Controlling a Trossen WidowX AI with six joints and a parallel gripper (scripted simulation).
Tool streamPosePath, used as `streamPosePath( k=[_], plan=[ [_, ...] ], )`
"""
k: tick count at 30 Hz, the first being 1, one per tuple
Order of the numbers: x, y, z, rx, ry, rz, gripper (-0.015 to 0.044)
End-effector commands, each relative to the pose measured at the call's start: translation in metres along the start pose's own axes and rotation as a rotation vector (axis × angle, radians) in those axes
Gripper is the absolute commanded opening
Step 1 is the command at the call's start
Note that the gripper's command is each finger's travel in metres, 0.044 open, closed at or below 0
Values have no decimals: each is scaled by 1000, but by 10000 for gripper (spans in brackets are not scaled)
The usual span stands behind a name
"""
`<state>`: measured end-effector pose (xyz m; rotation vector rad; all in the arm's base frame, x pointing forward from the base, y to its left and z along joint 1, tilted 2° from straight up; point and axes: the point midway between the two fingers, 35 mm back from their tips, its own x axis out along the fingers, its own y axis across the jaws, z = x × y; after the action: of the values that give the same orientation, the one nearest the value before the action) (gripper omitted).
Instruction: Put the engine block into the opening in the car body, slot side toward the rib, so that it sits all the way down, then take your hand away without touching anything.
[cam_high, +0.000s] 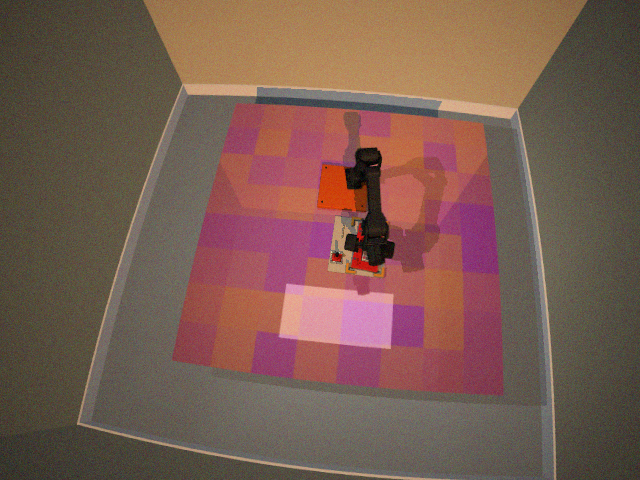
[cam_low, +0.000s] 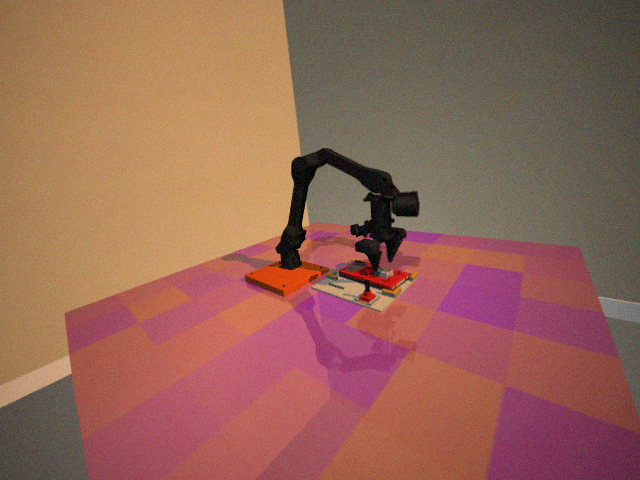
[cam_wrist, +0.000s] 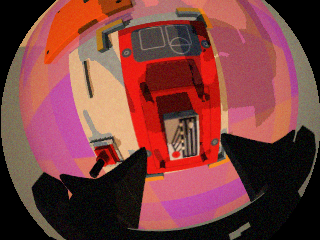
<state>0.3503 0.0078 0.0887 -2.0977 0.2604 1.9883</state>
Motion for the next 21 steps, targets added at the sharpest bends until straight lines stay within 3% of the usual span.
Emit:
streamPosePath(
  k=[1, 12, 21],
  plan=[
    [-1, 0, 0, 6, 0, -1, 282],
    [-1, 0, 0, 6, 0, -1, 0],
    [-1, 0, 0, 6, 0, -1, 0]
  ],
)
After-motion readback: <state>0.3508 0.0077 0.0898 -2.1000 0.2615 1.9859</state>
